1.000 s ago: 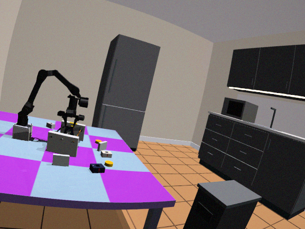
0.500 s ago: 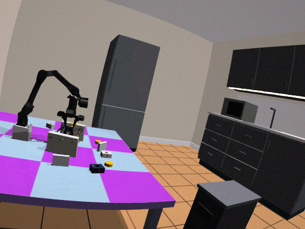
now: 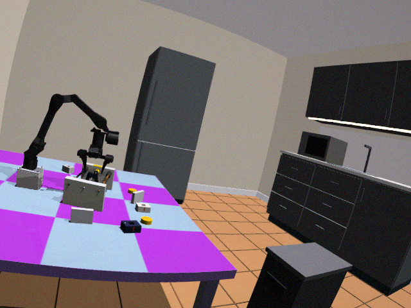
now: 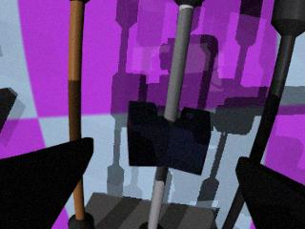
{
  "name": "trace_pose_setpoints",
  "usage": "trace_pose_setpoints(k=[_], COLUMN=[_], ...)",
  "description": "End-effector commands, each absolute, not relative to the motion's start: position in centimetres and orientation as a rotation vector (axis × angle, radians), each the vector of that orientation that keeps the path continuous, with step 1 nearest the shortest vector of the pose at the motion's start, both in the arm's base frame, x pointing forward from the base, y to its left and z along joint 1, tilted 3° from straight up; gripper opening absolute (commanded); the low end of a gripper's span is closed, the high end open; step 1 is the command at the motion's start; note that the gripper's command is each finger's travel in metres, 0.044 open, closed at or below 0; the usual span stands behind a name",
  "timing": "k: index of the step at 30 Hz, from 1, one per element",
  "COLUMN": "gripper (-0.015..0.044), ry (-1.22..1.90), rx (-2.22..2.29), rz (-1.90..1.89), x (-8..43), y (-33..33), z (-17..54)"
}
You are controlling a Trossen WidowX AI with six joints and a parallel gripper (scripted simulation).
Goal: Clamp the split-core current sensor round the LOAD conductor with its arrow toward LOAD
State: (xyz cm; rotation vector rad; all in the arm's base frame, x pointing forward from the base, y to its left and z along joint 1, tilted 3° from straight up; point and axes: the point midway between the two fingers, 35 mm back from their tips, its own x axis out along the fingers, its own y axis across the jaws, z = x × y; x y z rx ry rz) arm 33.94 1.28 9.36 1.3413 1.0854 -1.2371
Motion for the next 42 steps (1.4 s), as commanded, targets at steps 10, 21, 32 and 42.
trace_pose_setpoints(k=[10,21,32,42], gripper=[0.0440,0.0440,0.0440,0.0387], ry=[1.091,1.091,1.091,1.082], rx=[1.346,1.346,1.346,1.345], rz=[-1.242,-1.242,-1.242,-1.238], x=[34.1,34.2,34.3,34.4], y=[1.2,1.3,1.3,1.2], z=[5.9,4.5,3.0,3.4])
